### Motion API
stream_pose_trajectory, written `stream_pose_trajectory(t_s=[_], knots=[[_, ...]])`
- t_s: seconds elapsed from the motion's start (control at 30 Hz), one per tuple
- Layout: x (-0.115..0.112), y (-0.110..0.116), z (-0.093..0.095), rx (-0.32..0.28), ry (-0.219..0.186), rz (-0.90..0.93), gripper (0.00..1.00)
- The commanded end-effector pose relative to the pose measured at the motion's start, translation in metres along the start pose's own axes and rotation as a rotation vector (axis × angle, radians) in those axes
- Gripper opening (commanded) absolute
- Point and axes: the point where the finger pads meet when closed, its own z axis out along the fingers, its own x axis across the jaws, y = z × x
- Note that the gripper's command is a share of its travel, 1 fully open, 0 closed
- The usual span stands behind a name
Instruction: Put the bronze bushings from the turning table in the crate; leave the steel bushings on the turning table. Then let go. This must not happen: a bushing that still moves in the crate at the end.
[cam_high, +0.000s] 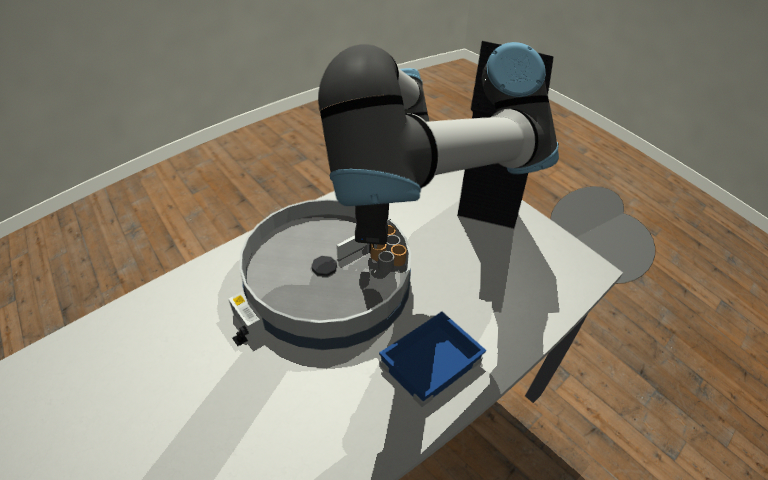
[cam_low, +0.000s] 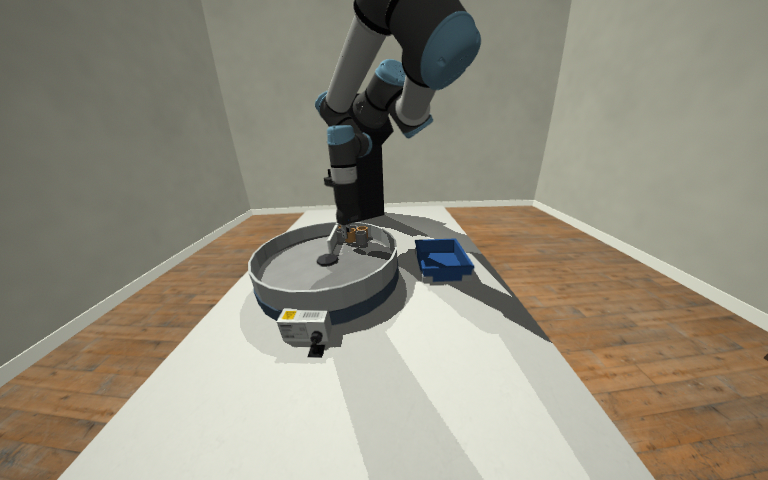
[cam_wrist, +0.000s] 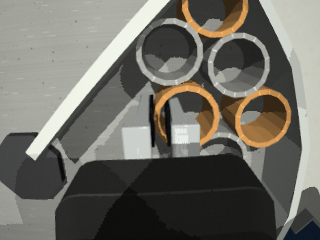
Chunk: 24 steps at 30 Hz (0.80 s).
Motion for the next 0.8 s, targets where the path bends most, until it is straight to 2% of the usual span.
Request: stream_pose_trajectory(t_s=[0.0, 0.77], knots=[[0.000, 0.000, -0.001, 0.000, 0.000, 0.000, 0.00], [0.000, 0.000, -0.011, 0.000, -0.001, 0.000, 0.00]])
